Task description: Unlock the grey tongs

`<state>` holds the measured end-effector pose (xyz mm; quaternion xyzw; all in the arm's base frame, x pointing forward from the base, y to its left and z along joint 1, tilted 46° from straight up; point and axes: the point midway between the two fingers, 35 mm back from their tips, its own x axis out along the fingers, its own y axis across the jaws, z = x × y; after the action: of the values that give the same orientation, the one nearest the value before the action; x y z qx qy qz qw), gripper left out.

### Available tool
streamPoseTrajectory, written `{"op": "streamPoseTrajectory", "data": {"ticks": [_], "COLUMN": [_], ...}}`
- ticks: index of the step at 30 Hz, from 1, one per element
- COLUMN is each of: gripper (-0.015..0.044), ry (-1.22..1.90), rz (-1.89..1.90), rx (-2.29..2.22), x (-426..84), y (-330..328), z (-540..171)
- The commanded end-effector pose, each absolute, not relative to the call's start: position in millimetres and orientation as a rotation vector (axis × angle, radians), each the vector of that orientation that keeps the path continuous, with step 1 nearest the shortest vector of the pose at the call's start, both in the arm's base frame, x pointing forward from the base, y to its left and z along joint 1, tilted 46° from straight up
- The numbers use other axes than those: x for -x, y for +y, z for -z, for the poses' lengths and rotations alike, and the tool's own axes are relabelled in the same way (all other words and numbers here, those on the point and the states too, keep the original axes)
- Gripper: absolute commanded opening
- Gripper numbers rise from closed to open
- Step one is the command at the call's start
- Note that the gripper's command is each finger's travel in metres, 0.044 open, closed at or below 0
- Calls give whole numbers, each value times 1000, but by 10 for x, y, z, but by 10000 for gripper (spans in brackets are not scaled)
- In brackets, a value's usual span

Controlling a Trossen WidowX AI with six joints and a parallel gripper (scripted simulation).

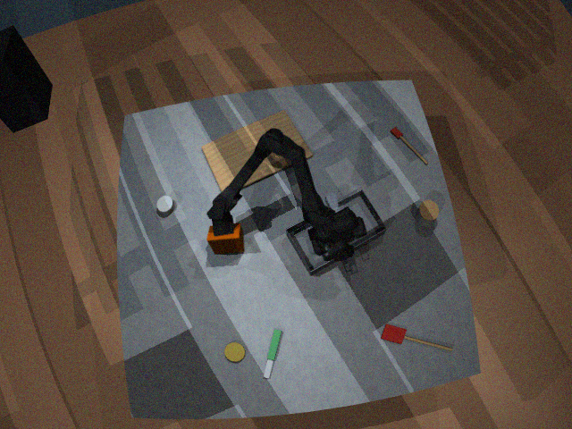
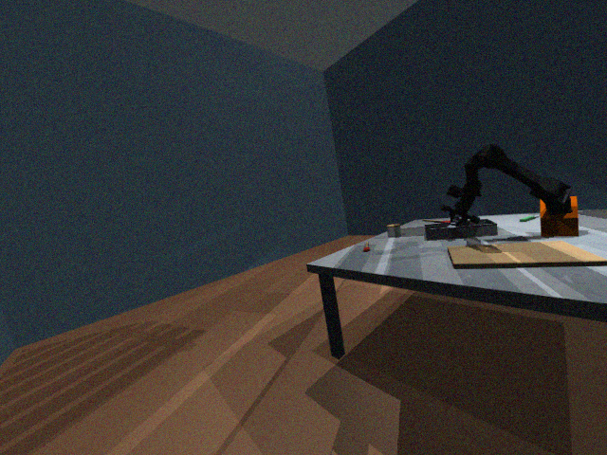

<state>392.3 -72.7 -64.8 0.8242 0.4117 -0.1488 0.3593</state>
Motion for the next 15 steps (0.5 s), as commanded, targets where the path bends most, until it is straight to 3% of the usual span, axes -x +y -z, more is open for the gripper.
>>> {"op": "streamPoseTrajectory", "data": {"ticks": [1,8,15], "gripper": [-141,-150,-150], "ry": [1058,1055,1054], "rz": [381,390,390], "rx": [-2122,-2125,-2125], "x": [-3925,-3822,-3816], "y": [-786,-1254,-1270], "z": [600,124,104]}}
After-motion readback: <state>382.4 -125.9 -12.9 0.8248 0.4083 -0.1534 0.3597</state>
